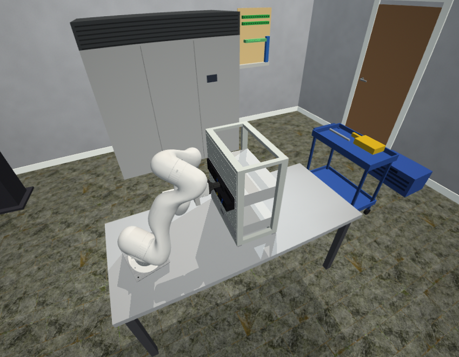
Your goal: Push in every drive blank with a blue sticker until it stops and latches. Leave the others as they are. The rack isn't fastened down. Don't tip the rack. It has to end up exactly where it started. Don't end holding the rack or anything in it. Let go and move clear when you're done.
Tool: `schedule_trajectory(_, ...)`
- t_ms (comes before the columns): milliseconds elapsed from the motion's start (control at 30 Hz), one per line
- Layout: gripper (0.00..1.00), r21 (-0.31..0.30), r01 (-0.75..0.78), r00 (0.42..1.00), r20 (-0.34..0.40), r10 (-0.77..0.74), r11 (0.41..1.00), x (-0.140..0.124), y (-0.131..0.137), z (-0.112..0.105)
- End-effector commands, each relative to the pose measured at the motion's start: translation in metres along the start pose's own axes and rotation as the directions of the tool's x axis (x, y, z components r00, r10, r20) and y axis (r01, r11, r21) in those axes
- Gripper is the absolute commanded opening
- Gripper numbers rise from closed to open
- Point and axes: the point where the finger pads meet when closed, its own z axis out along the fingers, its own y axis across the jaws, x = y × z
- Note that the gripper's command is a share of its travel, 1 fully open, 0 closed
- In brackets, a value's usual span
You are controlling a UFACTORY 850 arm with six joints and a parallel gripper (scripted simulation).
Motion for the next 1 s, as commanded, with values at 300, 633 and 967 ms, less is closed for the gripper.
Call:
schedule_trajectory(300,0.00,0.001,-0.001,1.000,0.000,0.001,1.000,-0.0002,-0.0008,0.0030)
schedule_trajectory(633,0.00,0.001,-0.001,1.000,0.000,0.001,1.000,-0.0001,-0.0008,0.0058)
schedule_trajectory(967,0.00,0.001,-0.001,1.000,0.000,0.001,1.000,-0.0001,-0.0008,0.0062)
